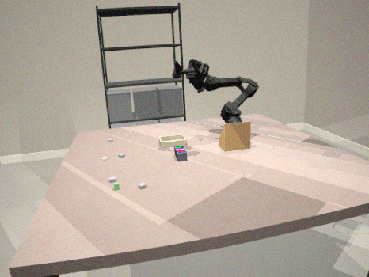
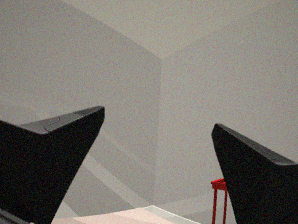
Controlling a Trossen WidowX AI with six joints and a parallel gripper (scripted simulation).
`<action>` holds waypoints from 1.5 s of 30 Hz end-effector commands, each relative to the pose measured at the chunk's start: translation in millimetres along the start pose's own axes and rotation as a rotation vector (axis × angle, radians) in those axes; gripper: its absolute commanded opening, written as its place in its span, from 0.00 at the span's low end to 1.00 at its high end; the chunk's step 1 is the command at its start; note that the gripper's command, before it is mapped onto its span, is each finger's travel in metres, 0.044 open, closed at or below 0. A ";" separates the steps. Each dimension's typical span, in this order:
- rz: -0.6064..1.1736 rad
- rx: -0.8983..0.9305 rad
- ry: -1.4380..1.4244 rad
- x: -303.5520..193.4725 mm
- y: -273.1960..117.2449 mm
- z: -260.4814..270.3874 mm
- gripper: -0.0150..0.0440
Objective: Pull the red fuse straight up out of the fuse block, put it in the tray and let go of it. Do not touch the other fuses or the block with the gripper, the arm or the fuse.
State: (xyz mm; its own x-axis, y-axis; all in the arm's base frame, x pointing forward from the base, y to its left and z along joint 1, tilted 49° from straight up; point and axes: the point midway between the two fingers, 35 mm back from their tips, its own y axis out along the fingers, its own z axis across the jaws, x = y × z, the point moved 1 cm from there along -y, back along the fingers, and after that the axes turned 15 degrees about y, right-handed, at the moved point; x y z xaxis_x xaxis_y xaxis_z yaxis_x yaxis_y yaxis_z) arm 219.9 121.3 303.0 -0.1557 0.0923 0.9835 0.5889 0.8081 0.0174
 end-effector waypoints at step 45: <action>1.703 -1.565 0.412 -344.9 -31.2 -59.0 0.36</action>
State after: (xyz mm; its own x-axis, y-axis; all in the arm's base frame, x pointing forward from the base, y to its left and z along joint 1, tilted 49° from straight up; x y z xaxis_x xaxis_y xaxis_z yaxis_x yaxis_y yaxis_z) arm 301.0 31.2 -25.5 0.9306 -0.2912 0.2219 -0.0708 -0.7377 -0.6714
